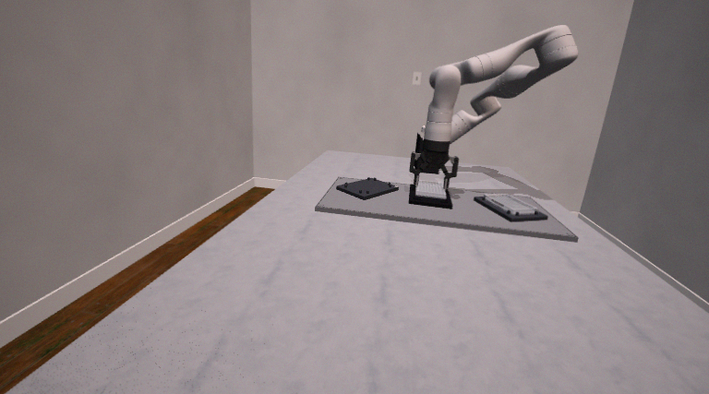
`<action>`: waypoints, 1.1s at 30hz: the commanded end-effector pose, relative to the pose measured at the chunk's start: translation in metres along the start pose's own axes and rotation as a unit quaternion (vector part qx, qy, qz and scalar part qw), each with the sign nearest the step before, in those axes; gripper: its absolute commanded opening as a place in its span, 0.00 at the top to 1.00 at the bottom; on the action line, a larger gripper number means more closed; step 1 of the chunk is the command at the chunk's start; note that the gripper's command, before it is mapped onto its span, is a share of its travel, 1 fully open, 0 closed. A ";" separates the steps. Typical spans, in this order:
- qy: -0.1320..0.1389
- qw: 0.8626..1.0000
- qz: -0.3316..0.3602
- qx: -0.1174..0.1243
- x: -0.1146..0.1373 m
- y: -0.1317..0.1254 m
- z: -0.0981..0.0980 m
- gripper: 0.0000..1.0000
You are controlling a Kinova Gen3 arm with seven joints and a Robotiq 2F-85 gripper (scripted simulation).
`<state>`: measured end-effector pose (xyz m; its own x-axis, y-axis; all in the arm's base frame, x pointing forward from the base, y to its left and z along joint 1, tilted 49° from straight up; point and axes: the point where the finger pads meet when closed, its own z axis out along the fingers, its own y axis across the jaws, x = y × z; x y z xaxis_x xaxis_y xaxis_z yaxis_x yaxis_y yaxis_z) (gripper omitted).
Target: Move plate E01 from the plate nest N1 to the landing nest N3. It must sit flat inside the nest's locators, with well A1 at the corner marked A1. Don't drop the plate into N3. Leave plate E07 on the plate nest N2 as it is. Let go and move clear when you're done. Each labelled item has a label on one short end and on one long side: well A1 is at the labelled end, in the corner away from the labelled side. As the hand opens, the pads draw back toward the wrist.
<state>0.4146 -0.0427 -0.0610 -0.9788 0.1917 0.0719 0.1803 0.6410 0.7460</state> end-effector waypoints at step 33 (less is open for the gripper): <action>-0.001 1.000 0.000 0.000 -0.001 0.000 0.004 1.00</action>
<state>0.4156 -0.0394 -0.0639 -0.9788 0.1922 0.0710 0.1800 0.6412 0.7459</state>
